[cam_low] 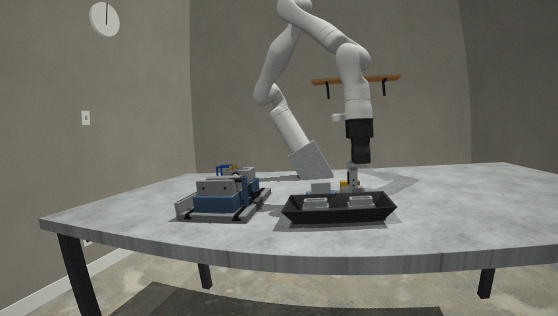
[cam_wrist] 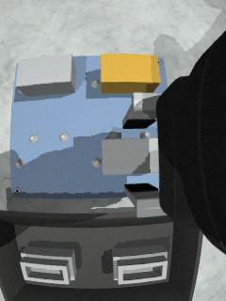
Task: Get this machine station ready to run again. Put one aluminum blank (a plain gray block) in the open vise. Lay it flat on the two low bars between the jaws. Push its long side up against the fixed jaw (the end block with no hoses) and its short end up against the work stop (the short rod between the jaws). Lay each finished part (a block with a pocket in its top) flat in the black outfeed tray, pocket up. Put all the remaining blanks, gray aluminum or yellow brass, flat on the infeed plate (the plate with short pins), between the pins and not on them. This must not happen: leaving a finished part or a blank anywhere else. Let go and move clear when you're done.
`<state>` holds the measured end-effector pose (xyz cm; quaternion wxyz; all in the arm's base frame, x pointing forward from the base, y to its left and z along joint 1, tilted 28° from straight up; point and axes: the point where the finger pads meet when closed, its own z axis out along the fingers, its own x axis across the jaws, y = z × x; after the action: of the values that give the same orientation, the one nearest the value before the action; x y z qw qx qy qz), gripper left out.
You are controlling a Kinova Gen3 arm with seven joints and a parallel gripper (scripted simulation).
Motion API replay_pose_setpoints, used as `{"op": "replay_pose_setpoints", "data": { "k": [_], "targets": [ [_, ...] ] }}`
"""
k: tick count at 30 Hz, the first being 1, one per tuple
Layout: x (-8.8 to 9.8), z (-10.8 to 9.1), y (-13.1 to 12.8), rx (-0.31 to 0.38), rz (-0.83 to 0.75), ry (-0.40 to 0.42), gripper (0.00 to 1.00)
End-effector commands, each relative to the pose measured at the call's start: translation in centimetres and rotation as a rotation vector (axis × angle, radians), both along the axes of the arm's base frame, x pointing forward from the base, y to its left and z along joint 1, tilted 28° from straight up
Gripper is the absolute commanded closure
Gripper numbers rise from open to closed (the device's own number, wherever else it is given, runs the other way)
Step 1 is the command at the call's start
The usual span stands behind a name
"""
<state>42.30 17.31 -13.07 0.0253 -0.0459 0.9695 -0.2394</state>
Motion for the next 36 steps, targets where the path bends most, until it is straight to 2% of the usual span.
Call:
{"op": "replay_pose_setpoints", "data": {
  "k": [1, 36],
  "targets": [
    [0.05, 0.07, 0.11, 0.002, 0.001, -0.001, 0.00],
    [0.07, -0.20, -0.03, 0.002, 0.001, -0.001, 0.00]
  ]
}}
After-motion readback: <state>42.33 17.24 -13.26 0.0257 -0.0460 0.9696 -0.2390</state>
